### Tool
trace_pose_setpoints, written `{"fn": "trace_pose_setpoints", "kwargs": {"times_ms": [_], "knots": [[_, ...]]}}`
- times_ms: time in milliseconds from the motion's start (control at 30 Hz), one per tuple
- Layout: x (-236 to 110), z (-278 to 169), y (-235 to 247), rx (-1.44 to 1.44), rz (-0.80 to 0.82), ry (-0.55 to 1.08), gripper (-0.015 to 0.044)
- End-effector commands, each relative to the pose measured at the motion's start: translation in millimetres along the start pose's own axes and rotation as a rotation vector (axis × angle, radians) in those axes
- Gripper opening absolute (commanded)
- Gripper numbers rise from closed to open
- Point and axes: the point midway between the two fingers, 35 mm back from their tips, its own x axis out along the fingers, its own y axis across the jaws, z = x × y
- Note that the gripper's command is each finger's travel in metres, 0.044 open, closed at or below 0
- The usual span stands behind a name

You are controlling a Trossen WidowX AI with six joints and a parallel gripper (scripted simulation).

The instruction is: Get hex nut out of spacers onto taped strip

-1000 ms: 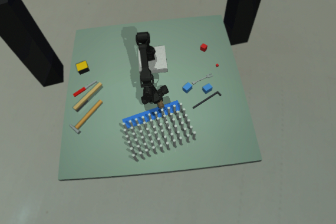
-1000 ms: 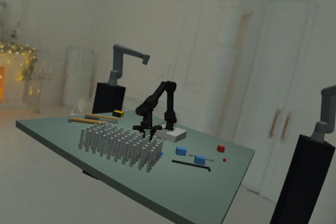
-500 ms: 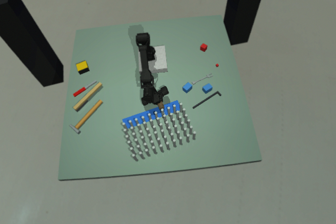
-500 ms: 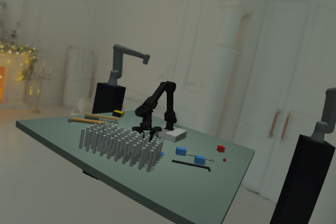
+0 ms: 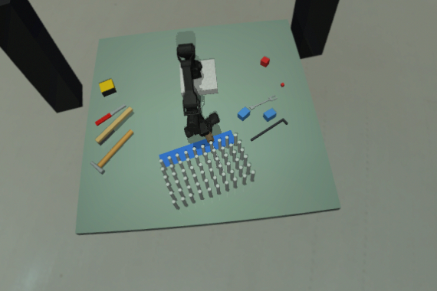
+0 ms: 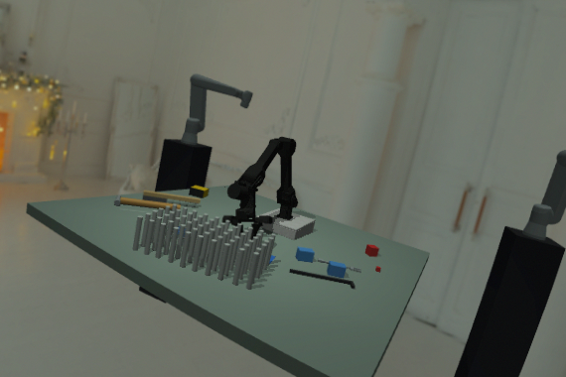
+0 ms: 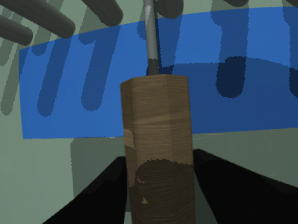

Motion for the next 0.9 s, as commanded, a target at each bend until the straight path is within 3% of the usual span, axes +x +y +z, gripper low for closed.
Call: {"fn": "trace_pose_setpoints", "kwargs": {"times_ms": [0,867], "knots": [[-0.6,-1.0,0.2,0.004,-0.004,-0.003,0.0000],[-2.2,-13.8,4.9,0.005,-0.004,-0.002,0.0000]]}}
